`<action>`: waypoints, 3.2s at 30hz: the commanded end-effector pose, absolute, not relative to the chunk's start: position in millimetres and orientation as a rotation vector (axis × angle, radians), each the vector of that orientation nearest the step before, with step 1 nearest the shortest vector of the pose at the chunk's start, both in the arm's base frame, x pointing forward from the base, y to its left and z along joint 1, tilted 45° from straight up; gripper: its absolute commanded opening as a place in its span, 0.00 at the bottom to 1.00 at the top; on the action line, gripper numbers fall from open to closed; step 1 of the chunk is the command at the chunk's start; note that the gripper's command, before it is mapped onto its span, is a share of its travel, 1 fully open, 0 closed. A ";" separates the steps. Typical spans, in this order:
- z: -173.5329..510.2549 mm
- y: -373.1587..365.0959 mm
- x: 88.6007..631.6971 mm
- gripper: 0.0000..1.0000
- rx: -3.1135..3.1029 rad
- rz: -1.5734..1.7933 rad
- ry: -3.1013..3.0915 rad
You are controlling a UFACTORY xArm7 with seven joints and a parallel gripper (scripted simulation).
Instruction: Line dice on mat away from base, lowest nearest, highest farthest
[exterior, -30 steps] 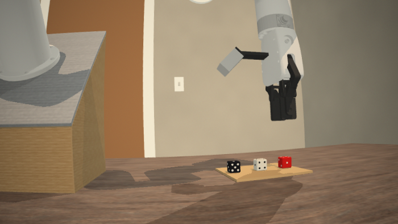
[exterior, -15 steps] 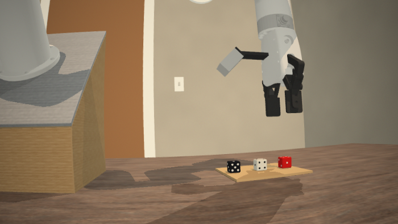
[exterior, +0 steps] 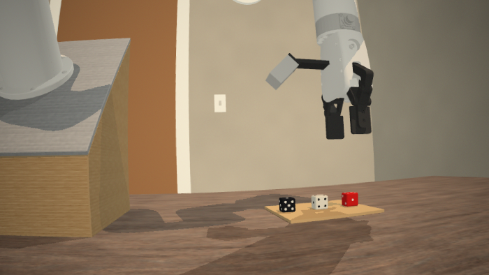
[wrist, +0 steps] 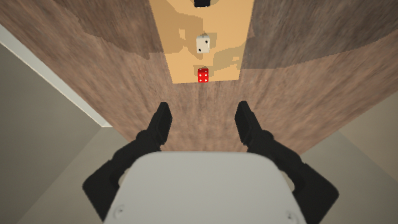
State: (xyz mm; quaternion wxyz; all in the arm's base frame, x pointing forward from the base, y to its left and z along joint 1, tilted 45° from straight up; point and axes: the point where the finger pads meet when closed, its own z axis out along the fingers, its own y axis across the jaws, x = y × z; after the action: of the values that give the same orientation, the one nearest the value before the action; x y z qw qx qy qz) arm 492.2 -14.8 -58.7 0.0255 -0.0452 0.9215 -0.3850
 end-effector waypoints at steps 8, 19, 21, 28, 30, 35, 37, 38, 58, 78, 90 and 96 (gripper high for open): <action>-26.2 20.0 490.0 1.00 -0.143 -1.183 2.846; -5.6 40.5 487.4 1.00 -0.143 -1.183 2.846; -4.7 41.4 487.3 1.00 -0.143 -1.183 2.846; -4.5 41.6 487.3 1.00 -0.143 -1.183 2.846; -4.5 41.6 487.3 1.00 -0.143 -1.183 2.846; -4.5 41.6 487.3 1.00 -0.143 -1.183 2.846; -4.5 41.6 487.3 1.00 -0.143 -1.183 2.846; -4.5 41.6 487.3 1.00 -0.143 -1.183 2.846; -4.5 41.6 487.3 1.00 -0.143 -1.183 2.846; -4.5 41.6 487.3 1.00 -0.143 -1.183 2.846; -4.5 41.6 487.3 1.00 -0.143 -1.183 2.846; -4.5 41.6 487.3 1.00 -0.143 -1.183 2.846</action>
State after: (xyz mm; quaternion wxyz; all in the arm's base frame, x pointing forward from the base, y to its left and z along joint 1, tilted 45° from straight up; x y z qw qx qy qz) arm 486.4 39.0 -5.5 0.0262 -0.0454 0.9216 -0.3845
